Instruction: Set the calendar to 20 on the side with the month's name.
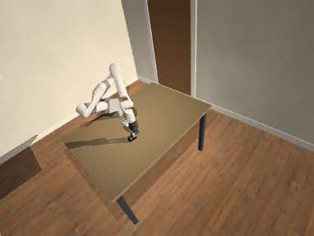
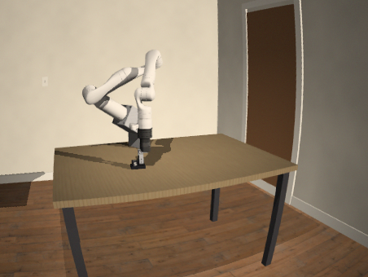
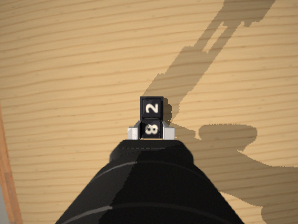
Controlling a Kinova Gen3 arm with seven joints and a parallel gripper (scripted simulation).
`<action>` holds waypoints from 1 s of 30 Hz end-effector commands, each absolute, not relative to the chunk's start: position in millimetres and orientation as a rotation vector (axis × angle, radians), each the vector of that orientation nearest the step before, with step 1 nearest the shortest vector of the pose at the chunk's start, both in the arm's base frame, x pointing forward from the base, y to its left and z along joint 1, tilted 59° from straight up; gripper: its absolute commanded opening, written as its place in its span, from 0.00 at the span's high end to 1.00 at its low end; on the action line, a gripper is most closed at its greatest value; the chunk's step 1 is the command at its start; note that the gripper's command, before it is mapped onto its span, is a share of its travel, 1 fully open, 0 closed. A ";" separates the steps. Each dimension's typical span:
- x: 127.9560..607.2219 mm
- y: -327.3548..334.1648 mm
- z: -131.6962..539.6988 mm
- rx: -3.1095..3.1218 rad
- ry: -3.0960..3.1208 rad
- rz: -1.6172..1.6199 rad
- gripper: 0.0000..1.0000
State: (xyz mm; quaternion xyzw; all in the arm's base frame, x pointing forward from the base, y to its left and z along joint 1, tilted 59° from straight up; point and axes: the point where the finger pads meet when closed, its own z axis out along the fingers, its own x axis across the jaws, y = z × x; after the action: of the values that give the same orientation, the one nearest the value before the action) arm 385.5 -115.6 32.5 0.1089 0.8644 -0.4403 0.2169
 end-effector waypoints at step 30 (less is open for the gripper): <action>387.6 -121.6 28.8 0.302 2.395 -1.219 0.43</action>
State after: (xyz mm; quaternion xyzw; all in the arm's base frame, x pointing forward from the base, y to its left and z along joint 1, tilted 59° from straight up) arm 387.3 -122.3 28.6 0.1093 0.8643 -0.4407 0.2165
